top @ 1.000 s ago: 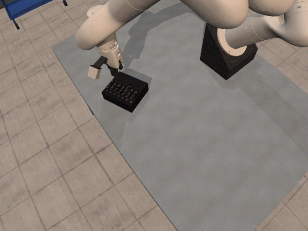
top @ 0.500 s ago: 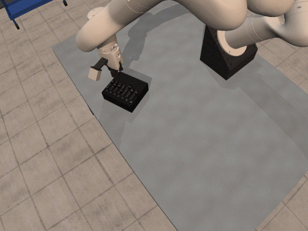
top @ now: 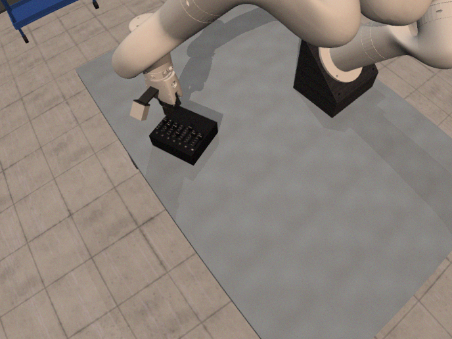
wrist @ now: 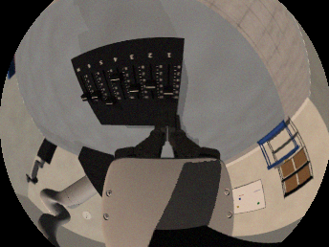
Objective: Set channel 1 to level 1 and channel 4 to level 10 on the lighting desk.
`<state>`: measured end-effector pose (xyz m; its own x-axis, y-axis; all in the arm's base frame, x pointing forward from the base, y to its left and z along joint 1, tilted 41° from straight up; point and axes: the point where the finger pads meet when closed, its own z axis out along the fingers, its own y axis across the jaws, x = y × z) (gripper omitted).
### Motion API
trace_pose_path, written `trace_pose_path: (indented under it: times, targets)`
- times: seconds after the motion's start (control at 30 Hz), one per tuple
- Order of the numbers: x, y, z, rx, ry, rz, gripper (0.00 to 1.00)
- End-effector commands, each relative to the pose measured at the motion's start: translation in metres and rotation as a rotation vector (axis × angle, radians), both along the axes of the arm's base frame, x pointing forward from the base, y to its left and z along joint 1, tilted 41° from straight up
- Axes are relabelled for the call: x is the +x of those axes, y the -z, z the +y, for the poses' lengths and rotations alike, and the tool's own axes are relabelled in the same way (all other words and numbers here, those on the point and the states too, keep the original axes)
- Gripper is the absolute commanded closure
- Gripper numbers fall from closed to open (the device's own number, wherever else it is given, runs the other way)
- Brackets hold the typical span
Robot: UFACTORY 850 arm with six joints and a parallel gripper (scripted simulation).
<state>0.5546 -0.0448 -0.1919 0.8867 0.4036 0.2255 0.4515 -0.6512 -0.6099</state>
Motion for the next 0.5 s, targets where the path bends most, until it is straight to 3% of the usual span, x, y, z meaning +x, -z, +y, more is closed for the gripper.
trace_pose_path:
  times: [0.0, 0.47]
  targets:
    - [0.001, 0.0004, 0.0001, -0.001, 0.001, -0.002, 1.0]
    - [0.0009, 0.0017, 0.0012, -0.001, 0.001, -0.002, 1.0]
